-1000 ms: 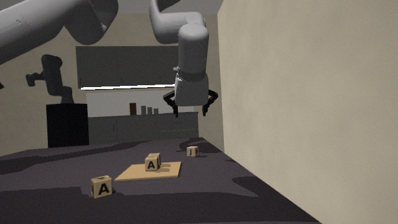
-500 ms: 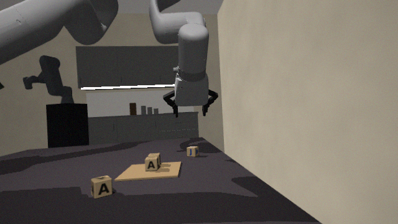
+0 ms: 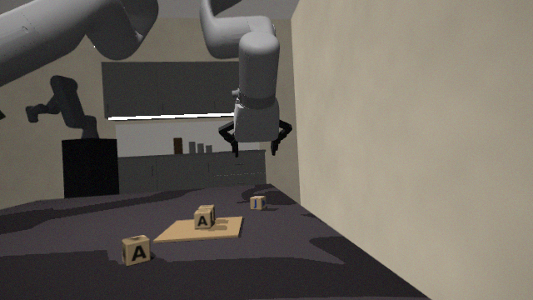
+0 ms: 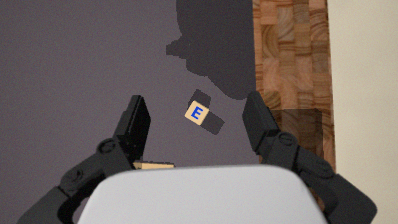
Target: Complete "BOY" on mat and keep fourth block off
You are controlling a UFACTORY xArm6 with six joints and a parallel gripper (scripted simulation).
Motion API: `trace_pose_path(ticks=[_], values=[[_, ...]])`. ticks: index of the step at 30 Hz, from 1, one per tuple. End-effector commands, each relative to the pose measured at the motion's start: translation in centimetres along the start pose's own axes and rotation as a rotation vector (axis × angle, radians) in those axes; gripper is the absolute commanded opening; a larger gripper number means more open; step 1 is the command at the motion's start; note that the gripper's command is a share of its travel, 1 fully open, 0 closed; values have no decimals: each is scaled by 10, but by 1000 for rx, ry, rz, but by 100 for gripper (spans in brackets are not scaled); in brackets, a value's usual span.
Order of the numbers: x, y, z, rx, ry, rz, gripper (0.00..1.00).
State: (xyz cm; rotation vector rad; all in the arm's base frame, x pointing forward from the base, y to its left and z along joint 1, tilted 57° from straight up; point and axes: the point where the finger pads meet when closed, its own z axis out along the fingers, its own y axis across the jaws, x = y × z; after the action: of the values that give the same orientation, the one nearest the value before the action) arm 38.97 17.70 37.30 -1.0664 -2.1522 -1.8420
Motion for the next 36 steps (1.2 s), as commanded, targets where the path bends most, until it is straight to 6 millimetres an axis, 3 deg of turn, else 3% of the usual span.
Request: trace_pose_path(ticks=[1, 5, 9, 10, 12, 36], values=[[0, 0, -1, 0, -1, -2, 100], [-39, -46, -30, 24, -16, -9, 100], [-57, -82, -54, 23, -12, -7, 100], [-57, -82, -54, 23, -12, -7, 100], [-65, -111, -74, 5, -2, -2, 100], [-66, -117, -78, -2, 2, -1, 100]])
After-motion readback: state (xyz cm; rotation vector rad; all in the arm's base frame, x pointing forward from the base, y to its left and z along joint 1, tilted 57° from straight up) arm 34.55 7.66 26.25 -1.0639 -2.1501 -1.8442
